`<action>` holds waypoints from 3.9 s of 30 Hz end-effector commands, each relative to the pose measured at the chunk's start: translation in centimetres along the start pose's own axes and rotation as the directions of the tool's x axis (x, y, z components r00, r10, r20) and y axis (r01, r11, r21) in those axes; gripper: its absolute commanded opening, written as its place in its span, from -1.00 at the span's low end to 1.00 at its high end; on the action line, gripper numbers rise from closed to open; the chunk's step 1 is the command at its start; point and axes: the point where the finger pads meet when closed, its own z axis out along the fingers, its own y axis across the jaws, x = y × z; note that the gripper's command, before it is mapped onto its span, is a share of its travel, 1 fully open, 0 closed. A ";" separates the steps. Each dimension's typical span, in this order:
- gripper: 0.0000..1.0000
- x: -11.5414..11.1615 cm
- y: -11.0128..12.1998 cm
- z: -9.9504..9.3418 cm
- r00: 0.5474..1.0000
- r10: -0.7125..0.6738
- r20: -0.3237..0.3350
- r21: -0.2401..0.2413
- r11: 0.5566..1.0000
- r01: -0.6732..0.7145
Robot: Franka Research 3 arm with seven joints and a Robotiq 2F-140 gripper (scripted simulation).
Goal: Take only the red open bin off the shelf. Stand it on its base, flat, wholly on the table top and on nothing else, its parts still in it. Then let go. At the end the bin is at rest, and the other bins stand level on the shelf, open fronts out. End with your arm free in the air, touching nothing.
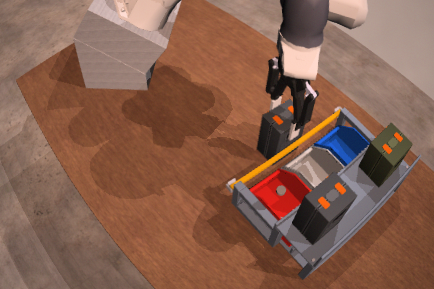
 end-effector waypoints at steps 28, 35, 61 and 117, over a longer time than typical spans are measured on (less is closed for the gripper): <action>-1.00 0.1 -0.2 -2.9 1.000 -0.004 -0.001 0.002 1.000 0.004; -1.00 0.0 0.0 -2.6 1.000 -0.012 0.002 -0.002 1.000 0.012; -1.00 0.1 -0.5 -2.4 1.000 -0.004 -0.001 0.002 1.000 0.004; -1.00 -9.5 2.7 -2.0 1.000 -0.004 -0.001 0.002 1.000 0.004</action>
